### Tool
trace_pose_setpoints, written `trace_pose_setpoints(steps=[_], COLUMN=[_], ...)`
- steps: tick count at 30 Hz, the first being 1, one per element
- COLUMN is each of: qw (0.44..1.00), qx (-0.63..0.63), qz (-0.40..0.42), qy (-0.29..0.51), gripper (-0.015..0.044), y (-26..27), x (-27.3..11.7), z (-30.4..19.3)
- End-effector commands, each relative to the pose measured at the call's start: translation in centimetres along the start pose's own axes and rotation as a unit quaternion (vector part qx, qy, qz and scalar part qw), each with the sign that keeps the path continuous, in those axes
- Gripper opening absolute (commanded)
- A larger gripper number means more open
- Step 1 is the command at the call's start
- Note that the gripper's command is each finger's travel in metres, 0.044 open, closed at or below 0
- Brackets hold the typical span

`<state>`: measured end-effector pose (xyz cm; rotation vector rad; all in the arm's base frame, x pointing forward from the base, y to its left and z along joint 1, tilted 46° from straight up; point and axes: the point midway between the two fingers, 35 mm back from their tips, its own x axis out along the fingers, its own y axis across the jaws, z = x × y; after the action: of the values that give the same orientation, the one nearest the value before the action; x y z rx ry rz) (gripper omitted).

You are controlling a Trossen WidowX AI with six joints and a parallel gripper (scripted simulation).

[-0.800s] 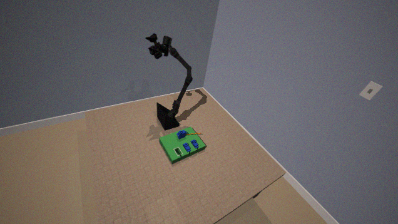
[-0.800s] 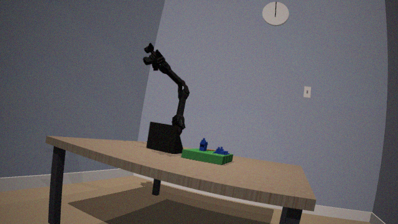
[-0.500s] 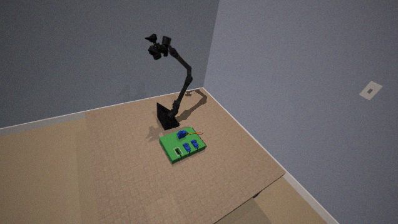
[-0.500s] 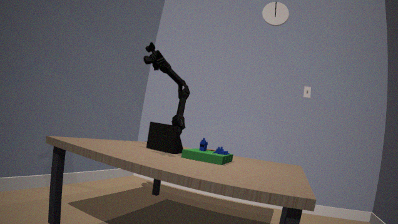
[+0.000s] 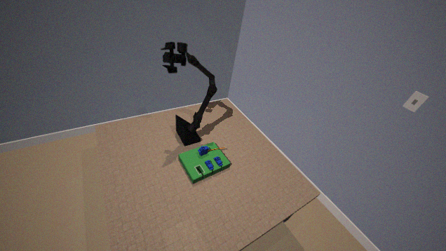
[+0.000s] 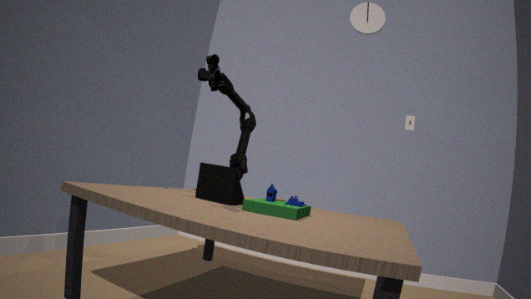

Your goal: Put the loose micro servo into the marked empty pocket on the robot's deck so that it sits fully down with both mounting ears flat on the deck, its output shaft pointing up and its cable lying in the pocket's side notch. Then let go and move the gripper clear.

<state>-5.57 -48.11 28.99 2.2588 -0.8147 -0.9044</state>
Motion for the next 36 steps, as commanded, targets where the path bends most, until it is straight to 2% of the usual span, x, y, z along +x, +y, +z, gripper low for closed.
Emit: trace_pose_setpoints(steps=[1, 18, 36], qw=[0.998, 0.951, 0.829], qx=[-0.059, -0.275, -0.492], qz=[-0.029, -0.118, -0.183], qy=[0.012, 0.080, 0.192], gripper=[0.0440, 0.0440, 0.0440], y=[-1.8, -8.9, -17.5], x=[1.9, 6.9, 10.0], z=[-1.8, -6.3, -11.3])
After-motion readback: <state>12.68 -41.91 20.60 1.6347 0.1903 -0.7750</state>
